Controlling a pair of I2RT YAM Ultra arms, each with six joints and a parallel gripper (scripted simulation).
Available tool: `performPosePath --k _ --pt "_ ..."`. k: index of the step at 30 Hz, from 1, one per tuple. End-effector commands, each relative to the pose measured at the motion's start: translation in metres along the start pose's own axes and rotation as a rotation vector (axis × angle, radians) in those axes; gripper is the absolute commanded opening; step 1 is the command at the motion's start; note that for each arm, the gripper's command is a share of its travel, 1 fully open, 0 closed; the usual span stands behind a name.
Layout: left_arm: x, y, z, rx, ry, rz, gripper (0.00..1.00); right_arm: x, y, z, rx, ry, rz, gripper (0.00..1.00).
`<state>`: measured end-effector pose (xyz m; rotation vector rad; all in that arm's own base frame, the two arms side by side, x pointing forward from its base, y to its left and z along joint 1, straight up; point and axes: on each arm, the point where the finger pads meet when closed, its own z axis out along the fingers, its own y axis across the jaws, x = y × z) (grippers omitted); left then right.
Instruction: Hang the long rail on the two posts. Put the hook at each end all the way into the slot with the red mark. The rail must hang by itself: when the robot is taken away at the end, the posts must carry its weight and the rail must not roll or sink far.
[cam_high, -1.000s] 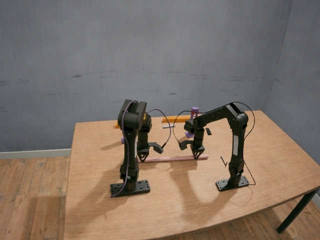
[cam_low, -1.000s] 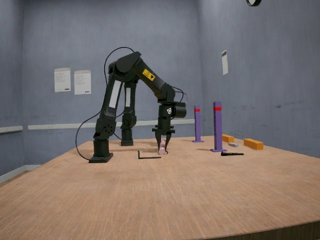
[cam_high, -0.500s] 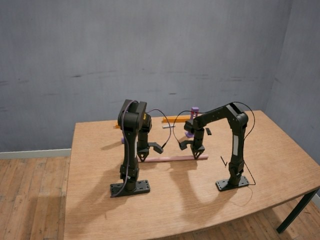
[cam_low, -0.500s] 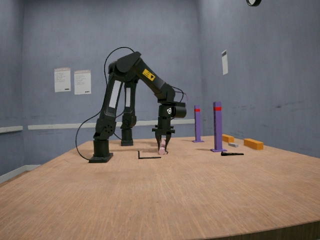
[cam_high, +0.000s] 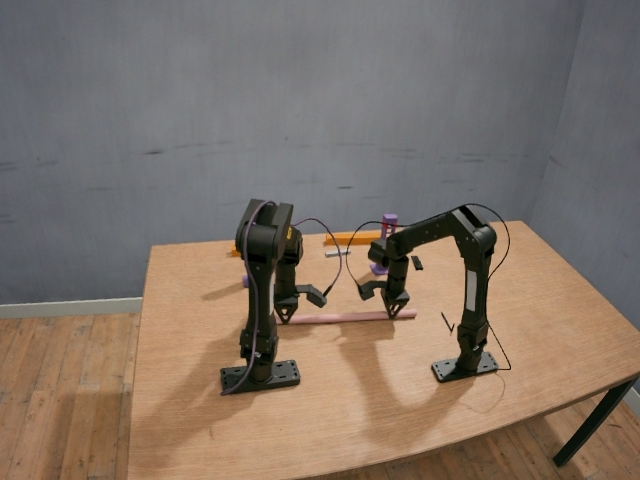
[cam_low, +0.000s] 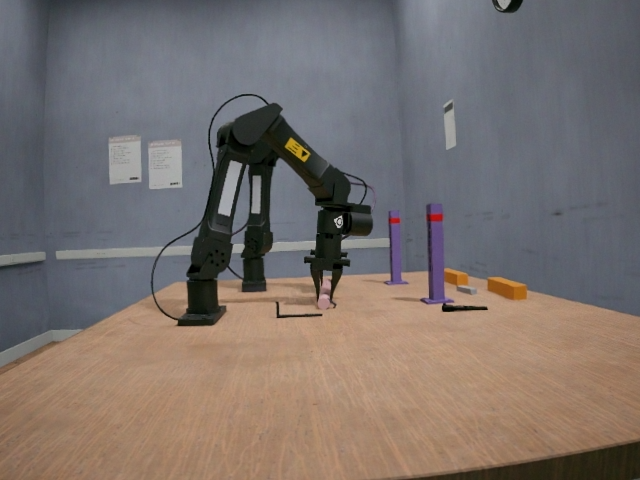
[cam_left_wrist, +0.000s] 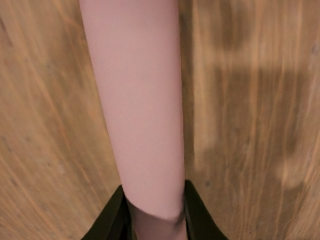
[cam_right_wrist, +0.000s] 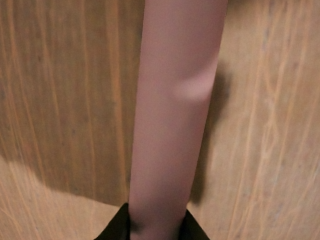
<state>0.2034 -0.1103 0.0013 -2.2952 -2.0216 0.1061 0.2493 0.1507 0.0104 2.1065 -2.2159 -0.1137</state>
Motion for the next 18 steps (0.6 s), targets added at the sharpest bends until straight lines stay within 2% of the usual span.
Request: performPosePath --k 1,18 --pt "0.002 0.003 -0.003 -0.009 -0.008 -0.023 0.19 -0.004 -0.008 -0.008 0.012 -0.011 -0.028 0.19" --pt "0.01 0.0 -0.011 -0.014 -0.012 -0.091 0.19 -0.012 -0.027 -0.019 0.016 -0.005 -0.096 0.19"
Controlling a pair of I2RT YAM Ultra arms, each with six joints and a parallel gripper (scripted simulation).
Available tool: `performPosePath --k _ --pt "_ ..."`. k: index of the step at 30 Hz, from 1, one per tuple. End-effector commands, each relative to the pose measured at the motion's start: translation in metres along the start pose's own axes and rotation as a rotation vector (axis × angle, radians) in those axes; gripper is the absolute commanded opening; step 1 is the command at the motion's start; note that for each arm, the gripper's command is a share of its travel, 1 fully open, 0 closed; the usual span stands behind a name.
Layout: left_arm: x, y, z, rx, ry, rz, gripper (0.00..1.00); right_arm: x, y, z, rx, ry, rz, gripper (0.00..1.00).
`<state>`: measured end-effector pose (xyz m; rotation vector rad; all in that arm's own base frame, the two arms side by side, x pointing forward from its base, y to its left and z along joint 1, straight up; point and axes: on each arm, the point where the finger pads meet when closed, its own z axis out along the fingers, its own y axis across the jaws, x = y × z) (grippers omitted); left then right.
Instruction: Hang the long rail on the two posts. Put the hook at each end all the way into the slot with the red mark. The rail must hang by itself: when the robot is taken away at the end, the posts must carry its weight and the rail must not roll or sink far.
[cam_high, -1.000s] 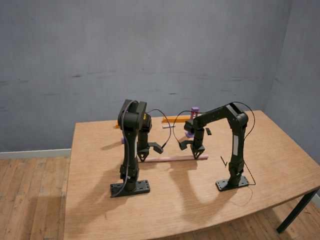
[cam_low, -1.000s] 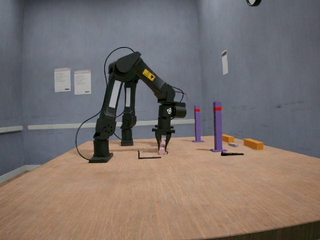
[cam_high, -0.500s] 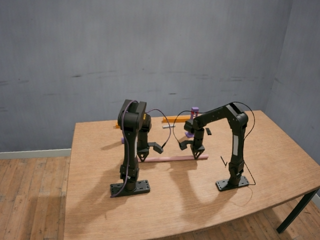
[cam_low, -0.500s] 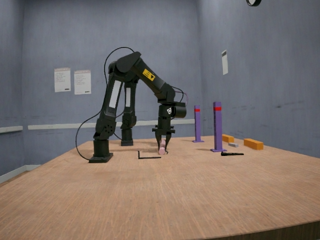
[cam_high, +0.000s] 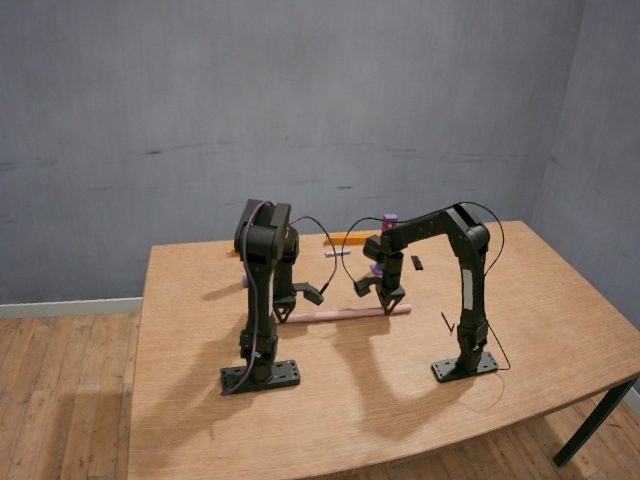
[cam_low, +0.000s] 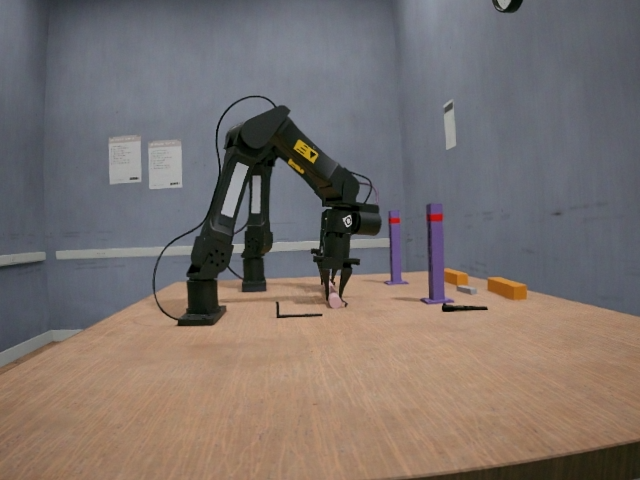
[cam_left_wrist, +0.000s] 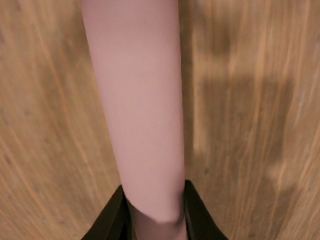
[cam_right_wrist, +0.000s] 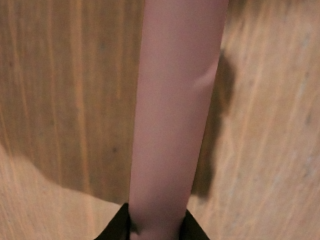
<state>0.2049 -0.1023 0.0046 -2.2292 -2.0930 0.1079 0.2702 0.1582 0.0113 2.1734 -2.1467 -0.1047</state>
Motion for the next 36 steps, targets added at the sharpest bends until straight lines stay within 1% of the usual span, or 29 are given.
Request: performPosePath --k 1,7,13,16,18,30,33,36 --pt "0.002 0.0 -0.008 -0.015 -0.008 -0.027 0.19 -0.003 -0.007 -0.015 0.014 -0.014 -0.033 0.19" --pt "0.003 -0.002 -0.016 -0.063 -0.009 -0.045 0.19 -0.005 -0.011 -0.025 0.061 -0.013 -0.049 0.19" --pt "0.005 -0.004 -0.028 -0.167 -0.007 -0.055 0.19 -0.006 -0.012 -0.039 0.169 -0.016 -0.057 0.19" --pt "0.004 -0.005 -0.036 -0.245 -0.004 -0.053 0.19 -0.006 -0.01 -0.048 0.248 -0.015 -0.053 0.19" --pt "0.004 -0.005 -0.036 -0.245 -0.004 -0.053 0.19 -0.006 -0.01 -0.048 0.248 -0.015 -0.053 0.19" --pt "0.005 -0.004 -0.07 -0.566 0.009 -0.049 0.19 -0.007 -0.011 -0.083 0.575 -0.021 -0.042 0.19" --pt "0.006 -0.001 -0.076 -0.609 0.011 -0.048 0.19 -0.007 -0.014 -0.088 0.618 -0.022 -0.041 0.19" --pt "0.006 0.0 -0.077 -0.619 0.012 -0.048 0.19 -0.007 -0.015 -0.09 0.629 -0.022 -0.041 0.19"
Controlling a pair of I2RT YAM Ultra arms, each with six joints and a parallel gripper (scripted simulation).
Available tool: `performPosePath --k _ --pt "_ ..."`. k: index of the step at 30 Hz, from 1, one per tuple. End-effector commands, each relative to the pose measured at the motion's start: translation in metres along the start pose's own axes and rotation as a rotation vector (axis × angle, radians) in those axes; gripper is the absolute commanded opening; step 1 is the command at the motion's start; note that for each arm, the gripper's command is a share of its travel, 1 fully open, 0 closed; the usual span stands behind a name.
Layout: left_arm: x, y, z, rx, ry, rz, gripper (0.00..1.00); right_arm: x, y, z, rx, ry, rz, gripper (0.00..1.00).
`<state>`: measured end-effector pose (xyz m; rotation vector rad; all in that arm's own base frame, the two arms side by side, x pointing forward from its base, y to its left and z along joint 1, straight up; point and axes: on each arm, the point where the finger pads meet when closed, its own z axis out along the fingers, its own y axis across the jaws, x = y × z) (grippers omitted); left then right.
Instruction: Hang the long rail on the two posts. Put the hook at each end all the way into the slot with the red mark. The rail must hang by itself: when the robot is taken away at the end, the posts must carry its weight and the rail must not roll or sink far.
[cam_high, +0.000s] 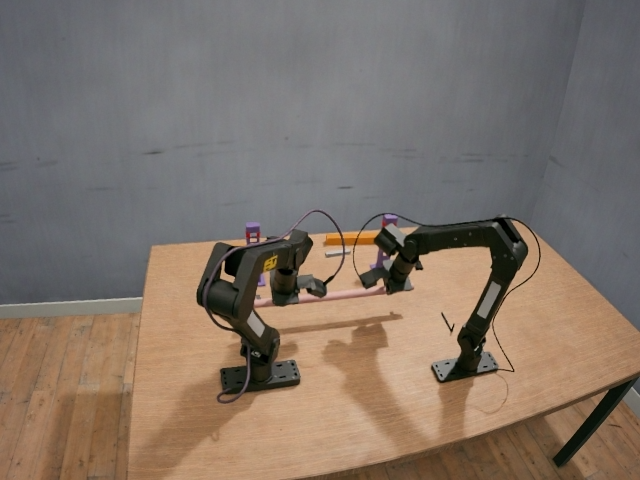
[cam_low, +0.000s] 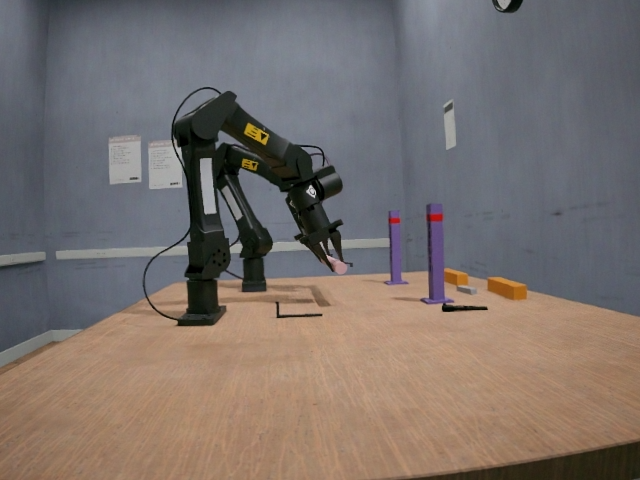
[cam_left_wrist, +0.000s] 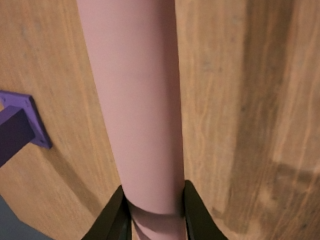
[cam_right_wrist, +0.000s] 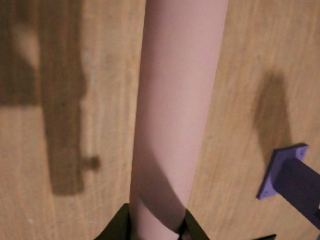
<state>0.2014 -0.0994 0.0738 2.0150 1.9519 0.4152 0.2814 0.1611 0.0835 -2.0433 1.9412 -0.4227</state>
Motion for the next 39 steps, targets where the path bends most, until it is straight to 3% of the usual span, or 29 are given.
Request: performPosePath --k 1,14,39 --pt "0.002 0.017 -0.003 -0.102 0.018 -0.011 0.19 -0.004 -0.021 -0.01 0.118 -0.017 0.0 0.19" --pt "0.0 0.061 -0.014 -0.156 0.014 -0.011 0.19 -0.001 -0.065 -0.022 0.173 -0.016 0.003 0.19" --pt "-0.006 0.136 -0.026 -0.145 0.007 -0.011 0.19 0.006 -0.138 -0.034 0.153 -0.011 0.003 0.19"
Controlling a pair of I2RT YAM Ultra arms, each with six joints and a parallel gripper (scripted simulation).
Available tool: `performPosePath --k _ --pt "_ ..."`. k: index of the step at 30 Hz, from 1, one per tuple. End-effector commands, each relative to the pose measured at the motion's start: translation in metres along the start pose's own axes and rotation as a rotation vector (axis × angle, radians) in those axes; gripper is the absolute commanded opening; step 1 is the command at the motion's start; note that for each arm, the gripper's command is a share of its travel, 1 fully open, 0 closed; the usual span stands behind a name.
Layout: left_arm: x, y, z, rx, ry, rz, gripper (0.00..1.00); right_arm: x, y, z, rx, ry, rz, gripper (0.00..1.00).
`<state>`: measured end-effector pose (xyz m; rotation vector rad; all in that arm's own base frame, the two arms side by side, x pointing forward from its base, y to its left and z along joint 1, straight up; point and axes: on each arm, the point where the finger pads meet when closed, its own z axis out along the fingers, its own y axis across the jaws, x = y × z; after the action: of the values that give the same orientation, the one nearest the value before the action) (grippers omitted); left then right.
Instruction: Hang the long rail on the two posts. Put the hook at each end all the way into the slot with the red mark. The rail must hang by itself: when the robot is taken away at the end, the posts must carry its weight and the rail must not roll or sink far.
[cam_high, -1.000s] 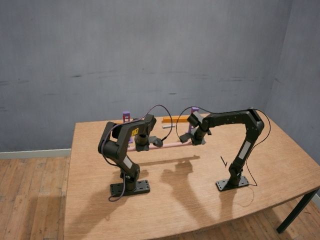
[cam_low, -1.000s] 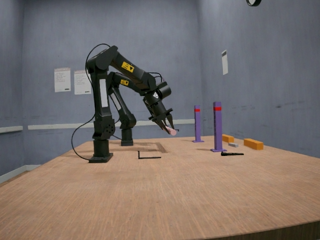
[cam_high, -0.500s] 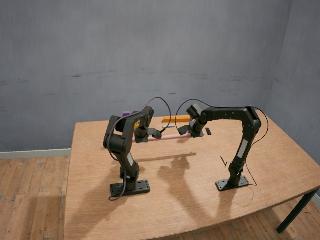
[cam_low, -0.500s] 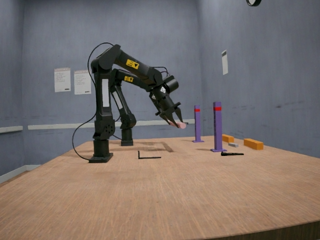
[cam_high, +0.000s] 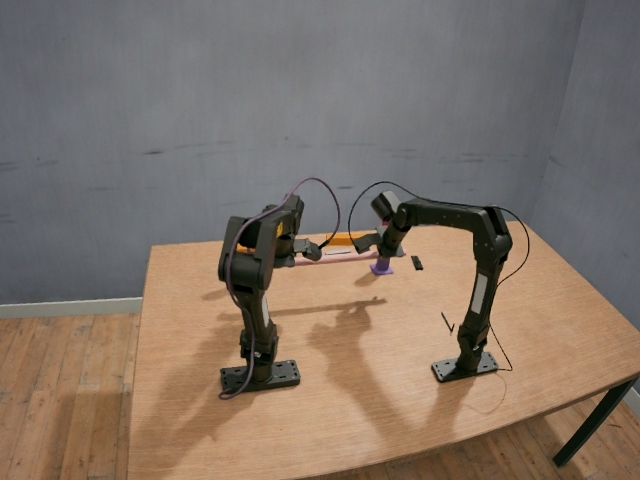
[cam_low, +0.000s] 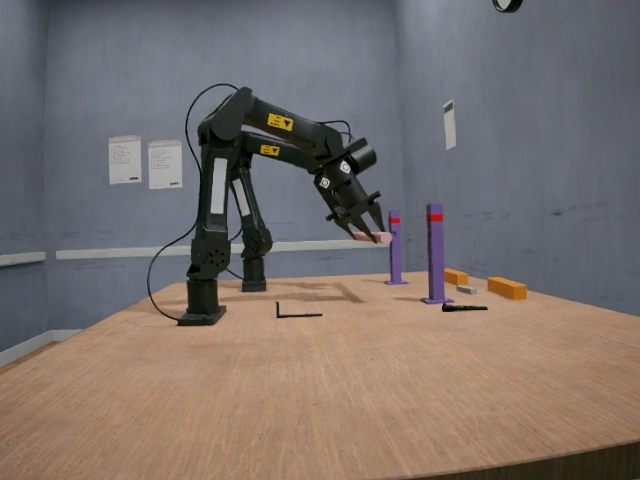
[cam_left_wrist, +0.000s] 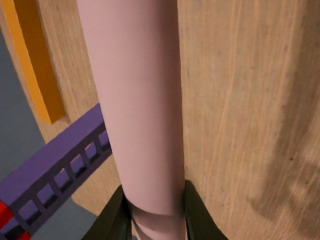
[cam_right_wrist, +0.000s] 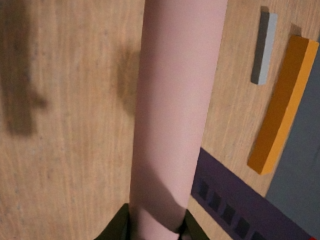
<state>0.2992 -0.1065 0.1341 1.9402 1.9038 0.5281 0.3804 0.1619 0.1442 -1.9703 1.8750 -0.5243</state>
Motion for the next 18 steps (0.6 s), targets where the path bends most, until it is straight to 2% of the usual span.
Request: performPosePath --k 1,9,18 --pt "-0.002 0.026 -0.009 -0.034 -0.011 -0.004 0.19 0.001 -0.029 -0.016 0.038 -0.014 0.002 0.19" --pt "-0.004 0.056 -0.011 -0.033 -0.016 -0.004 0.19 0.004 -0.058 -0.018 0.035 -0.014 0.004 0.19" --pt "-0.005 0.067 -0.011 -0.028 -0.018 -0.004 0.19 0.005 -0.069 -0.019 0.03 -0.014 0.005 0.19"
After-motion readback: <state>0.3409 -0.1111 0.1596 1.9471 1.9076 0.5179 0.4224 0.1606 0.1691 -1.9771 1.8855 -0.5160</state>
